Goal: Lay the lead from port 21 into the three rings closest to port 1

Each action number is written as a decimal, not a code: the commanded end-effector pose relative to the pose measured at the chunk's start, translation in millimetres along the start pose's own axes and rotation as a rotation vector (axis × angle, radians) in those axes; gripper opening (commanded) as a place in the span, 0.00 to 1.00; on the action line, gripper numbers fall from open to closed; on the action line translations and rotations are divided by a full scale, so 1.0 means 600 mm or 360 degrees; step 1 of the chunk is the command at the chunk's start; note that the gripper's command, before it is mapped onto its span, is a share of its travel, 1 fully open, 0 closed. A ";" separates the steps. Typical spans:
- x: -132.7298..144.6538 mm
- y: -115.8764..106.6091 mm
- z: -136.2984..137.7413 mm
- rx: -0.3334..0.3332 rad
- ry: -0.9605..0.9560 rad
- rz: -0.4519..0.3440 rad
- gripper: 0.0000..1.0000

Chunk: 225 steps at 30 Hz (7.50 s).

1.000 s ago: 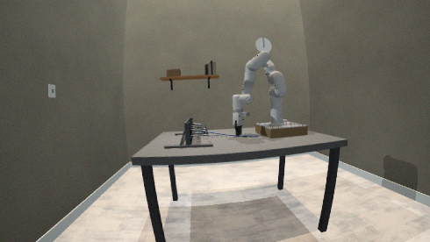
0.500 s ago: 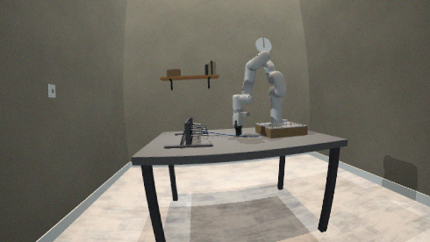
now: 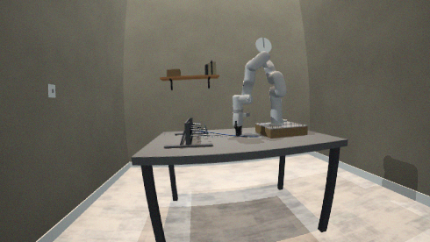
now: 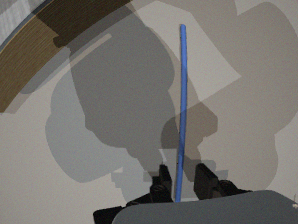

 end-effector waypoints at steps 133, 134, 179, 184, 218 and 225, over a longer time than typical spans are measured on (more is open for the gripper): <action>0.001 -0.031 0.001 0.0003 0.0000 -0.0004 0.00; 0.001 -0.033 0.001 0.0003 0.0000 -0.0004 0.00; 0.045 -0.121 0.155 0.0004 0.0457 -0.0003 0.00; 0.063 -0.146 0.215 0.0004 0.0635 -0.0003 0.00; 0.144 -0.269 0.507 0.0005 0.1506 -0.0002 0.00; 0.144 -0.269 0.507 0.0005 0.1506 -0.0002 0.00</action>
Point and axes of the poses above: the point where the finger pads meet when closed, its own y axis out along the fingers, its own z axis across the jaws, x = y × z, the point moved 8 cm from there along -y, back along the fingers, and after that the axes turned 6 degrees about y, right-handed, at the moved point
